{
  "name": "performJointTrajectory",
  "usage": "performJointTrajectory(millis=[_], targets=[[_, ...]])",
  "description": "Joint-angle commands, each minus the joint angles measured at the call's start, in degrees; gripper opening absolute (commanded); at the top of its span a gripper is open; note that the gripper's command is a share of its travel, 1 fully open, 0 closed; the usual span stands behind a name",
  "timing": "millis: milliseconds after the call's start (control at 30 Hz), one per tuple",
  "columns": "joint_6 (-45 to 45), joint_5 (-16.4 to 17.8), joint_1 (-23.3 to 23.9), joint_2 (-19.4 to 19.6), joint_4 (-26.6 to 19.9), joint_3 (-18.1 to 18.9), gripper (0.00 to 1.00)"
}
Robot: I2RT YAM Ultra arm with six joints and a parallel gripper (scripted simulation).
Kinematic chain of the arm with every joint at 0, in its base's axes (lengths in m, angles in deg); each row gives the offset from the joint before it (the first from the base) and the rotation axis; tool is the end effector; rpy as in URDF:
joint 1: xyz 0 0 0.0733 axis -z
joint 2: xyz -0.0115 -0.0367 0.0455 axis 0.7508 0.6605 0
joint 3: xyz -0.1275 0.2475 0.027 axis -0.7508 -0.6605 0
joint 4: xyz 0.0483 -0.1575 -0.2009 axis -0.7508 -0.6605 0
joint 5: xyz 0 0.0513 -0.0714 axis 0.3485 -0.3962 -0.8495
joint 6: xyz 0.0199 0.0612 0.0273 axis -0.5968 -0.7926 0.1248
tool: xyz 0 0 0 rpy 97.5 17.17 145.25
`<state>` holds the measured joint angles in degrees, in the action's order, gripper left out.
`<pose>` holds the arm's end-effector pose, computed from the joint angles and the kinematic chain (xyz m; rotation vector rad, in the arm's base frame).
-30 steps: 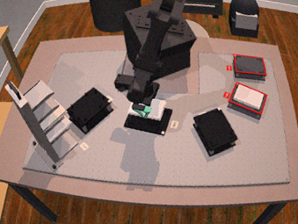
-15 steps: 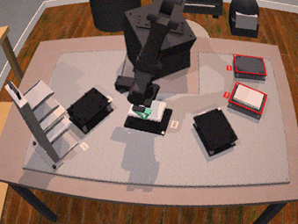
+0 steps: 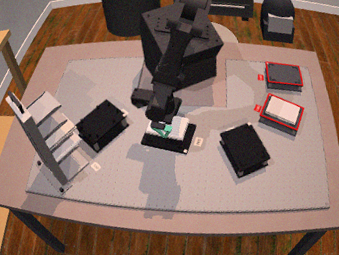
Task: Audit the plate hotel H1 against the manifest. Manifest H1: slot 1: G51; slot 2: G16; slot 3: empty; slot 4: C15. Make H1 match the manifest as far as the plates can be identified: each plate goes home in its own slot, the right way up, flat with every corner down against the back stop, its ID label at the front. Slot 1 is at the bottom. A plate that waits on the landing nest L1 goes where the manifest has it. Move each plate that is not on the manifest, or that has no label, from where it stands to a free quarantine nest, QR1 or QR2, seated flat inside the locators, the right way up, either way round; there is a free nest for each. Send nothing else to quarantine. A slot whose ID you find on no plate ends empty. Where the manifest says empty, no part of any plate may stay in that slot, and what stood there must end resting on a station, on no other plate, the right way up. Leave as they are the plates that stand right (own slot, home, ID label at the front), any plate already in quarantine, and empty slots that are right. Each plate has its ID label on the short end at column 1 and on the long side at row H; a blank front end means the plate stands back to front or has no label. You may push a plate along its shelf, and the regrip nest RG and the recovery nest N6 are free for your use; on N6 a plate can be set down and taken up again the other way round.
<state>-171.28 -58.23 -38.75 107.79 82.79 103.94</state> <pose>0.3072 -0.0347 0.0406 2.3275 1.8965 0.7243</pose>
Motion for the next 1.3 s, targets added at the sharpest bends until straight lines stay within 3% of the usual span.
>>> performJointTrajectory(millis=[0, 1267], targets=[[-0.19, -0.69, 0.05, -0.05, 0.44, 0.14, 0.86], [-1.47, -1.16, -1.26, 5.44, 4.88, 1.56, 0.86]])
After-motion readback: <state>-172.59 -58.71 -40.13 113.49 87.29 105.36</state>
